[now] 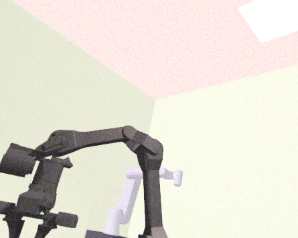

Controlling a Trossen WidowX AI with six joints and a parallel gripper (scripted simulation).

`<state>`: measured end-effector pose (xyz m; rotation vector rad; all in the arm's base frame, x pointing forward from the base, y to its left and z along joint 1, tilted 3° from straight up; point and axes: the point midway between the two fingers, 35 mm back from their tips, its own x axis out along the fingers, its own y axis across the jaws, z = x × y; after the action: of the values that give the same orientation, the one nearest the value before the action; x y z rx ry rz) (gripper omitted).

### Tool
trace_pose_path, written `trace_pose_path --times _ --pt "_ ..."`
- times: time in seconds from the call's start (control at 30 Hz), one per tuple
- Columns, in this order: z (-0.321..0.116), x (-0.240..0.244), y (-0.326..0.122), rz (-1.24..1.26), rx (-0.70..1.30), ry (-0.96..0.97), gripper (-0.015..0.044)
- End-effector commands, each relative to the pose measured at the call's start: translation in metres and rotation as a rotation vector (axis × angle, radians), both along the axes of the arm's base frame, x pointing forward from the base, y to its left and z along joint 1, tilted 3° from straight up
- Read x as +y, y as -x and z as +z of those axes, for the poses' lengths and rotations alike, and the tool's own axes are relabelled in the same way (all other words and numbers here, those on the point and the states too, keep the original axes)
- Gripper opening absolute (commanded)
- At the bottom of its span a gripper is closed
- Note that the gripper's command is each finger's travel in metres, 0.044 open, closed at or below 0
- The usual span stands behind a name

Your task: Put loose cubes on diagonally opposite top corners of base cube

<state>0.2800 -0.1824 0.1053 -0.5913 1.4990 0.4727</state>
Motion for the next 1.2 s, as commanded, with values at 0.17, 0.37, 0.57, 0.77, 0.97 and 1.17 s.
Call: trace_pose_path --times 0.17,0.37,0.57,0.77,0.97,1.17 --pt "0.029 0.002 0.001 0.000 -0.006 0.002 0.0105" --pt "0.048 0.004 0.004 0.000 -0.006 0.002 0.0105" --pt "0.052 0.009 0.002 -0.030 -0.008 0.001 0.0105" --pt "0.051 0.027 -0.007 -0.152 -0.017 -0.006 0.0105" --pt "0.049 0.045 -0.016 -0.274 -0.026 -0.012 0.0105" --pt "0.048 0.063 -0.023 -0.396 -0.034 -0.019 0.0105"
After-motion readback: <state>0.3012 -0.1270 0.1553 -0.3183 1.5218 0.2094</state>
